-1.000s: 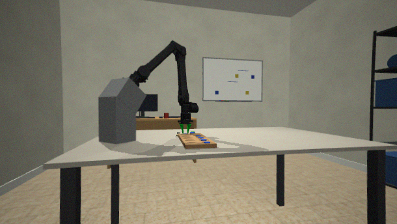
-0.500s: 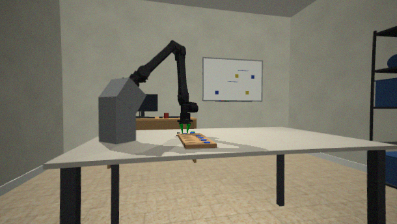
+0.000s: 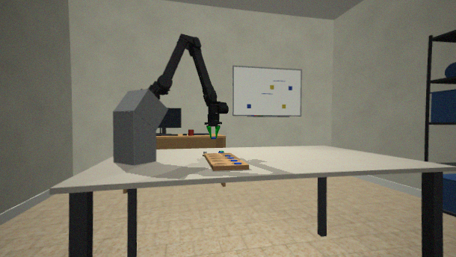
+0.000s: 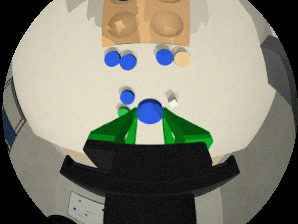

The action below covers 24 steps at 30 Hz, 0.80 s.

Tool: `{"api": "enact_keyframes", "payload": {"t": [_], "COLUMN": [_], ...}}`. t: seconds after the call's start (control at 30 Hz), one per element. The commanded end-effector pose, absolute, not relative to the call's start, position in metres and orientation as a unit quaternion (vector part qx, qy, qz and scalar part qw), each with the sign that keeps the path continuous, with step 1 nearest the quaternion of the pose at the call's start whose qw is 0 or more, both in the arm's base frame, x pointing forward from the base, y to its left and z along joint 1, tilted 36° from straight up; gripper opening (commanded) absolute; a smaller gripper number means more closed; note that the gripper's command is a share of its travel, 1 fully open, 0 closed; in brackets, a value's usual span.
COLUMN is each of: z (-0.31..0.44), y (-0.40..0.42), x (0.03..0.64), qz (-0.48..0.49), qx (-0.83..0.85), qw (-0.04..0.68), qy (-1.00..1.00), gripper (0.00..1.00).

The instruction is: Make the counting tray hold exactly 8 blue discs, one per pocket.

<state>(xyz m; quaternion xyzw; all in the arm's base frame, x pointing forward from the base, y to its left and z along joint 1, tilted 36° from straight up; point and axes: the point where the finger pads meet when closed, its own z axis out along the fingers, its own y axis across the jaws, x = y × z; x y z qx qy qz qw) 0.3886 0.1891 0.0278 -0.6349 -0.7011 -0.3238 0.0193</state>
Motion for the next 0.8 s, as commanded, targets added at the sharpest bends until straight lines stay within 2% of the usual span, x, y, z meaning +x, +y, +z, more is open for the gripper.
{"api": "enact_keyframes", "payload": {"t": [0.0, 0.13, 0.3, 0.53, 0.6, 0.77], "z": [0.031, 0.018, 0.018, -0.023, -0.023, -0.064], "y": [0.179, 0.183, 0.162, 0.071, 0.071, -0.023], "x": [0.383, 0.376, 0.402, 0.448, 0.448, 0.467], "qz": [-0.316, -0.301, -0.303, -0.28, -0.28, -0.277], "qx": [-0.634, -0.634, -0.637, -0.638, -0.638, -0.639], "qw": [0.018, 0.028, 0.018, 0.016, 0.016, 0.02], "qy": [-0.705, -0.712, -0.708, -0.717, -0.717, -0.717], "gripper": [0.0, 0.0, 0.0, 0.0, 0.0, 0.0]}}
